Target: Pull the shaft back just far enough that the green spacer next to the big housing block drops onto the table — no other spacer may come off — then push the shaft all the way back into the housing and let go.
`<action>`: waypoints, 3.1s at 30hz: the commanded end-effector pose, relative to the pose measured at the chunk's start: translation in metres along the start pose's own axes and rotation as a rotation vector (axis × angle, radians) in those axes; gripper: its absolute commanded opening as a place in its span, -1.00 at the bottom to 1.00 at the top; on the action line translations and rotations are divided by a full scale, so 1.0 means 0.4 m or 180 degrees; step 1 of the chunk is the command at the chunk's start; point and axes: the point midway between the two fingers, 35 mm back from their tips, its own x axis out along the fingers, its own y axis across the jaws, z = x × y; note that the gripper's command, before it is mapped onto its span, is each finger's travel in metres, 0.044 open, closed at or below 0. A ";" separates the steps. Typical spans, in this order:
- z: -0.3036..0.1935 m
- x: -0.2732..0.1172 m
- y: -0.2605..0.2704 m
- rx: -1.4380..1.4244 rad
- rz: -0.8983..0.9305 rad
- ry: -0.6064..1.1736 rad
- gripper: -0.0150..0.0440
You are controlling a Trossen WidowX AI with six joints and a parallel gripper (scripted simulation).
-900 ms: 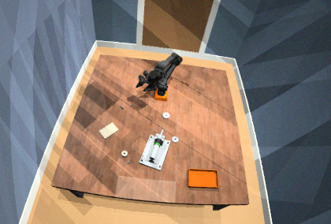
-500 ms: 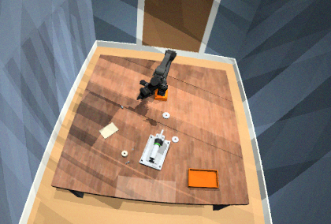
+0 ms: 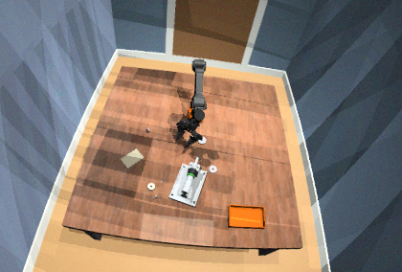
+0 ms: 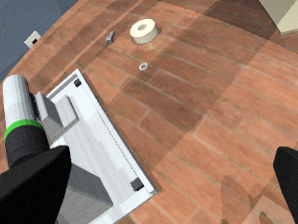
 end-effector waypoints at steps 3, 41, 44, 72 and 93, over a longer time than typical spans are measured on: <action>-0.183 0.029 0.152 -0.1706 0.0678 0.0050 1.00; -0.223 0.020 0.173 -0.2044 0.0830 0.0012 1.00; -0.223 0.020 0.173 -0.2044 0.0830 0.0012 1.00; -0.195 0.010 0.191 -0.2139 0.0561 0.0804 1.00; -0.201 0.030 0.194 -0.2139 0.0561 0.0803 1.00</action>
